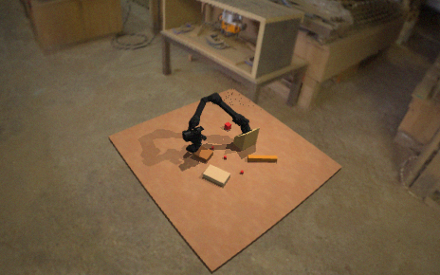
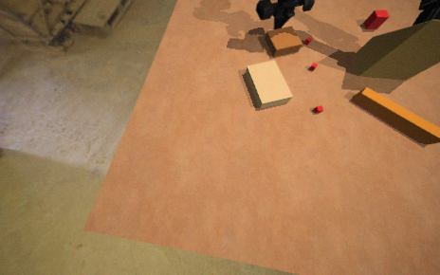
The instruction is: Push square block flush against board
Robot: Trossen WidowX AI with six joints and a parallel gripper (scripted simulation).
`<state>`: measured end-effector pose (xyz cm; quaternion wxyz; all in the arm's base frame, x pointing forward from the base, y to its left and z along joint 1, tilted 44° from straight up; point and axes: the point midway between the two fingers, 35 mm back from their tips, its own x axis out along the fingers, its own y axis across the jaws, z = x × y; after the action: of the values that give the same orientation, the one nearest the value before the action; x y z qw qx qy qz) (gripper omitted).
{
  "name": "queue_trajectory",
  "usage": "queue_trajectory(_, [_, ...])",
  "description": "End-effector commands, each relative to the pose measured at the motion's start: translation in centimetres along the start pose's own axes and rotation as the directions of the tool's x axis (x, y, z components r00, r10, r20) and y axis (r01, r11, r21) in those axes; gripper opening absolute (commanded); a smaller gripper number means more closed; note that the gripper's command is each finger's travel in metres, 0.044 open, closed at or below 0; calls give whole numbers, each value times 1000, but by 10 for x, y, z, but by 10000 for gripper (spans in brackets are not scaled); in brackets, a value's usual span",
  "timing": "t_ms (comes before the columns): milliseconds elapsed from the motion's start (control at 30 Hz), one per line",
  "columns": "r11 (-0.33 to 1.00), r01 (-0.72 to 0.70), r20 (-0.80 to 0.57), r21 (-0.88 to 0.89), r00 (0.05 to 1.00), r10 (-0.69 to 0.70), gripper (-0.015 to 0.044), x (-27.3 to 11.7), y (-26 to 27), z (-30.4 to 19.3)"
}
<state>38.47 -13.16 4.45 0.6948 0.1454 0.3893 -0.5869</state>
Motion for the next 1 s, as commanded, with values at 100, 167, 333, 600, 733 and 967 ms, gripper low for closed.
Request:
queue_trajectory(100, [1000,2,-7,-1,1000,-2,0,1,1,-15])
queue_trajectory(167, [1000,2,-7,-1,1000,-2,0,1,1,-18])
queue_trajectory(333, [1000,2,-8,-1,1000,-2,0,1,1,-26])
queue_trajectory(600, [1000,2,-8,-1,1000,-2,0,1,1,-38])
queue_trajectory(733, [1000,2,-8,-1,1000,-2,0,1,1,-44])
queue_trajectory(967, [1000,2,-8,-1,1000,-2,0,1,0,-55])
